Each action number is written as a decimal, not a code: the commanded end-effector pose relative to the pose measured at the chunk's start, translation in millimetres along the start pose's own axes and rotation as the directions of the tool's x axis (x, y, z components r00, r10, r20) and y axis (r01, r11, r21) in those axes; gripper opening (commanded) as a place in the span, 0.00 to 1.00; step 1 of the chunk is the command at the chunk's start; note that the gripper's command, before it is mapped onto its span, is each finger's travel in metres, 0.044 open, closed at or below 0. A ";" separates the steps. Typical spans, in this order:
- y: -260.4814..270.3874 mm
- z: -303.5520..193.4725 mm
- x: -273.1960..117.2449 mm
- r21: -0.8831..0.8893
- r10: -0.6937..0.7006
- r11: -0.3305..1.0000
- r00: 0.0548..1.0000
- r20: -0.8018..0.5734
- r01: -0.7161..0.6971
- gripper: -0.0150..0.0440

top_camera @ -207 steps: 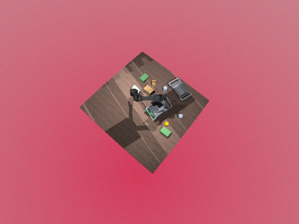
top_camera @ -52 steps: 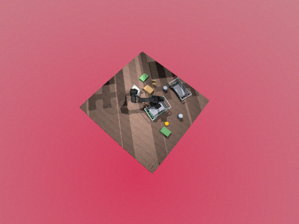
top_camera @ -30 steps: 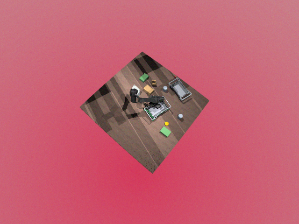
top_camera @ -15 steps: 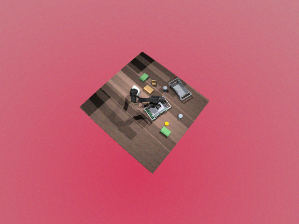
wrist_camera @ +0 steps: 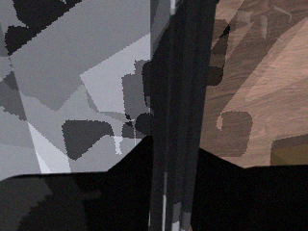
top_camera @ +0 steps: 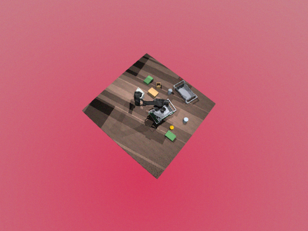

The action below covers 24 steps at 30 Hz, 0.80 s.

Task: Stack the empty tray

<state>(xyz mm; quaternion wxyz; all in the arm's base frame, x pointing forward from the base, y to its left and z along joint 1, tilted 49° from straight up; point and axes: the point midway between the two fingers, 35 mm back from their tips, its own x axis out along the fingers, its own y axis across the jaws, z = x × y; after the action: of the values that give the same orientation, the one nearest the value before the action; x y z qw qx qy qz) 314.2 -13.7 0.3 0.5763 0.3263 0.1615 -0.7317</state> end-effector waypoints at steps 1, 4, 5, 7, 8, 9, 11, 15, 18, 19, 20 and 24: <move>-2.7 1.9 5.4 -0.004 -0.024 1.000 1.000 0.003 0.024 0.25; -2.7 1.9 5.4 -0.004 -0.024 1.000 1.000 0.003 0.024 0.25; -2.7 1.9 5.4 -0.004 -0.024 1.000 1.000 0.003 0.024 0.25; -2.7 1.9 5.4 -0.004 -0.024 1.000 1.000 0.003 0.024 0.25; -2.7 1.9 5.4 -0.004 -0.024 1.000 1.000 0.003 0.024 0.25; -2.7 1.9 5.4 -0.004 -0.024 1.000 1.000 0.003 0.024 0.25; -2.7 1.9 5.4 -0.004 -0.024 1.000 1.000 0.003 0.024 0.25; -2.7 1.9 5.4 -0.004 -0.024 1.000 1.000 0.003 0.024 0.25; -2.7 1.9 5.4 -0.004 -0.024 1.000 1.000 0.003 0.024 0.25; -2.7 1.9 5.4 -0.004 -0.024 1.000 1.000 0.003 0.024 0.25; -2.7 1.9 5.4 -0.004 -0.024 1.000 1.000 0.003 0.024 0.25; -0.6 0.2 1.5 0.000 -0.003 1.000 1.000 0.000 0.003 0.25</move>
<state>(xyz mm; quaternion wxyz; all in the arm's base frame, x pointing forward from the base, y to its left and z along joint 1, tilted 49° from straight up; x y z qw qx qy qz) 314.2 -13.9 0.2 0.5763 0.3264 0.1613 -0.7316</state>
